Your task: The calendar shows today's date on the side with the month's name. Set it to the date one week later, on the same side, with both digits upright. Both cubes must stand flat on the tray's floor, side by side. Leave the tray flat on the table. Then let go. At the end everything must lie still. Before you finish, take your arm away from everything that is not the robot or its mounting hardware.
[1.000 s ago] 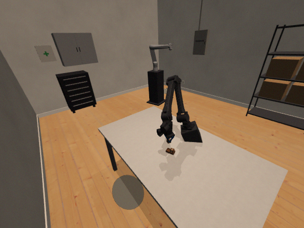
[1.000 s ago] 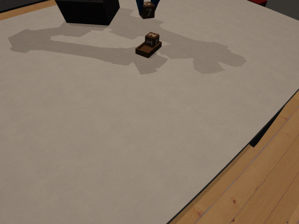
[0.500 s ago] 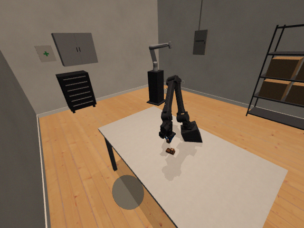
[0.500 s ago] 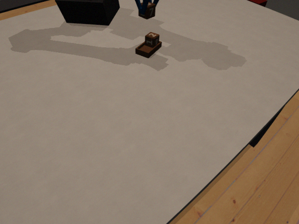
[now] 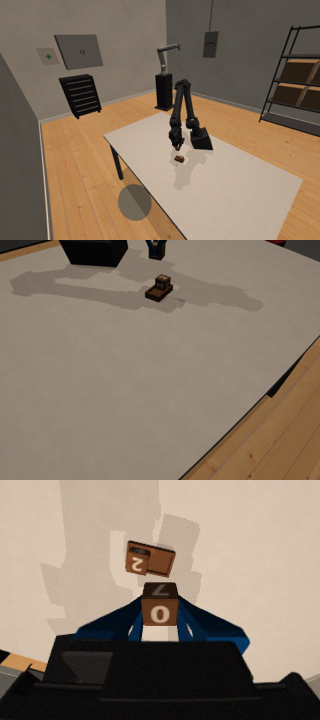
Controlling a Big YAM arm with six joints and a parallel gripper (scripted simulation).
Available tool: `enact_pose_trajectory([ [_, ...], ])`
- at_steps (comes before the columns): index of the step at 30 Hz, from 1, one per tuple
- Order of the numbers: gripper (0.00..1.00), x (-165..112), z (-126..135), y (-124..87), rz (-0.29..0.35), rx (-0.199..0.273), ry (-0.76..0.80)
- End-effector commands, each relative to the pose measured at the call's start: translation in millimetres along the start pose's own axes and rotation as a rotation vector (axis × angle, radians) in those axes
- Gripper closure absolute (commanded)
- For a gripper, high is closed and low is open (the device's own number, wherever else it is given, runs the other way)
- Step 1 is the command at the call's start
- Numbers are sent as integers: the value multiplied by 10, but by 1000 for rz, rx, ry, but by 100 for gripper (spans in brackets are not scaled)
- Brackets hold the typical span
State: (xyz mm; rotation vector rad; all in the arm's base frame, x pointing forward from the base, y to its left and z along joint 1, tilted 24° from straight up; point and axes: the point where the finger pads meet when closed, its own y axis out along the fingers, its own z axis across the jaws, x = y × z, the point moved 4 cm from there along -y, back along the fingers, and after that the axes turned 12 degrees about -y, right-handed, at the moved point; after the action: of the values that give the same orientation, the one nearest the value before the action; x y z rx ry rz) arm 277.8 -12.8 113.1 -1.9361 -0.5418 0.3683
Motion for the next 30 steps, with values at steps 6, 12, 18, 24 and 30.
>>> enact_pose_trajectory([
  [6, 74, 156, -109, -168, -45, -18, -338],
  [12, 74, 157, -106, -171, -44, -22, -522],
  [18, 74, 160, -103, -175, -43, -25, -682],
  [24, 74, 152, -99, -166, -40, -28, -865],
  [30, 74, 155, -95, -169, -39, -32, -1041],
])
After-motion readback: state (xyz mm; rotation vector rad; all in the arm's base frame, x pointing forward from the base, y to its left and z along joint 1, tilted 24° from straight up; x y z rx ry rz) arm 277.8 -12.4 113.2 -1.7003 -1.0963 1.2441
